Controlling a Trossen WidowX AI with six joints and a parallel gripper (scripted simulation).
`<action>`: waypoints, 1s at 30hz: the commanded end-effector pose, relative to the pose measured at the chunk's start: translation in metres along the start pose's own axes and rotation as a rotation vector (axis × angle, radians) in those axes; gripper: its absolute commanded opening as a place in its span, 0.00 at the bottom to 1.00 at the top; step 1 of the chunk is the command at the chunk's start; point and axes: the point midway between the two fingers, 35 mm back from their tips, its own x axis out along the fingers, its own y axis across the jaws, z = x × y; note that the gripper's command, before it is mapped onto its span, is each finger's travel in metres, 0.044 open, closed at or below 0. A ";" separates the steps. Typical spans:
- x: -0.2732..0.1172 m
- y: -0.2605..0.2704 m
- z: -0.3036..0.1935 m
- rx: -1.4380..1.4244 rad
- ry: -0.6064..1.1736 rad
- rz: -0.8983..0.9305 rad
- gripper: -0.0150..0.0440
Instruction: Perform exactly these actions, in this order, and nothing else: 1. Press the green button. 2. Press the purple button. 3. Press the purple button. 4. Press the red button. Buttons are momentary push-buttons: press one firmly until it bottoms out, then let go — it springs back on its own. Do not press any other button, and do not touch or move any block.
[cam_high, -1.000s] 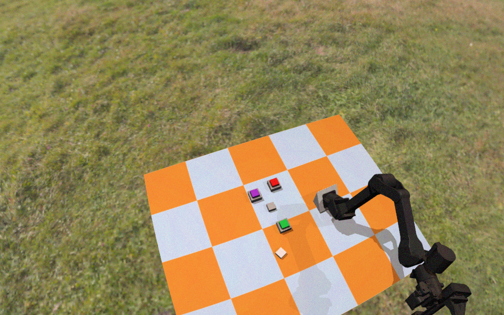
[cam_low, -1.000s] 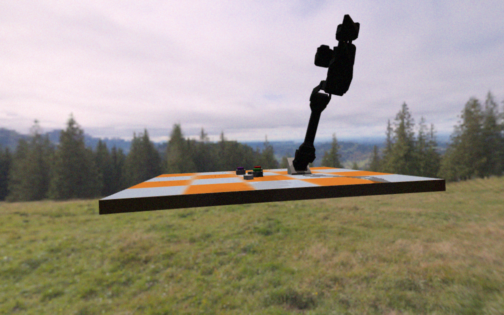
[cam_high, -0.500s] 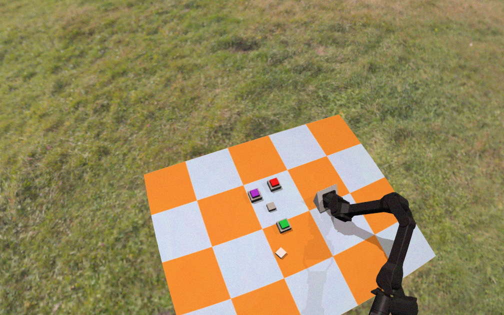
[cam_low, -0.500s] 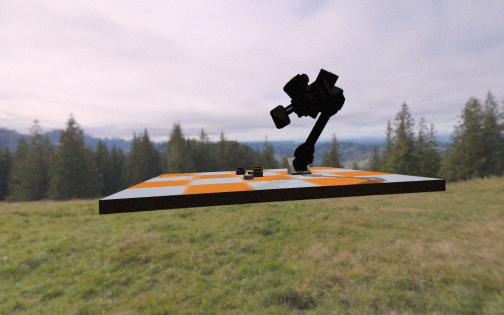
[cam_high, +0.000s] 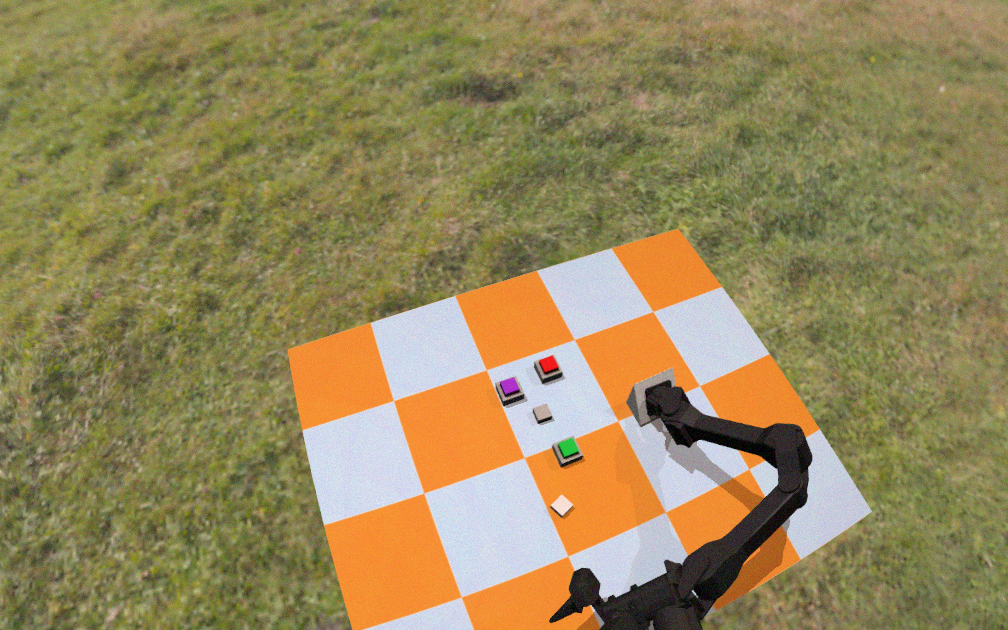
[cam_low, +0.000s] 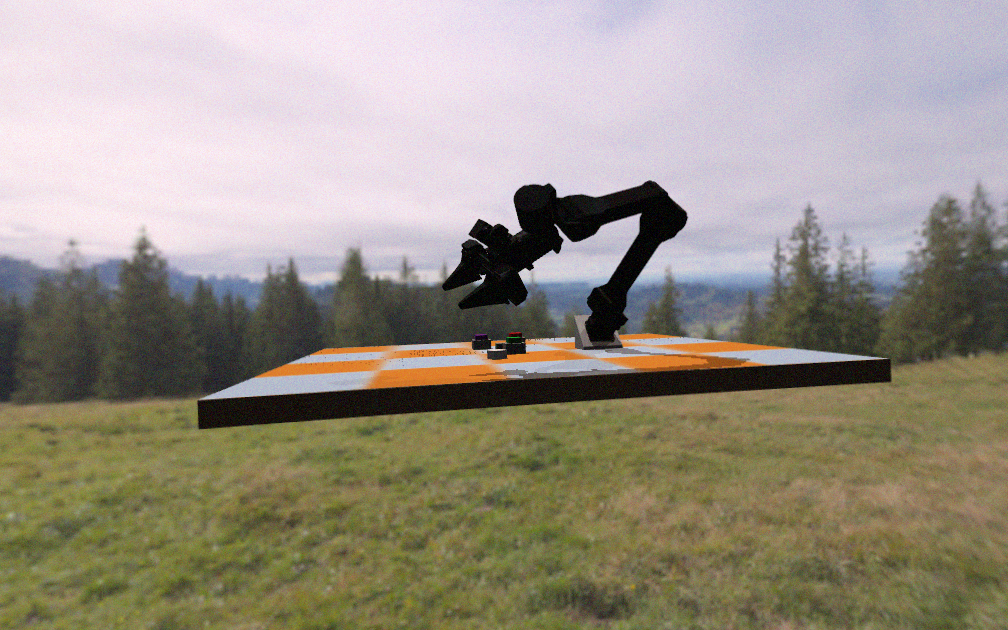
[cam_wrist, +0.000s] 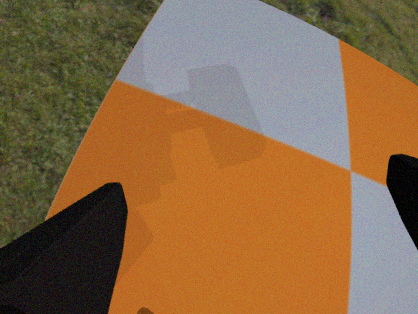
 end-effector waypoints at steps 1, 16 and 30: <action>0.020 -0.064 -0.037 -0.081 0.200 -0.122 0.93; -0.053 -0.254 -0.180 0.076 0.956 -0.108 0.93; -0.127 -0.273 -0.218 0.445 1.008 0.222 0.93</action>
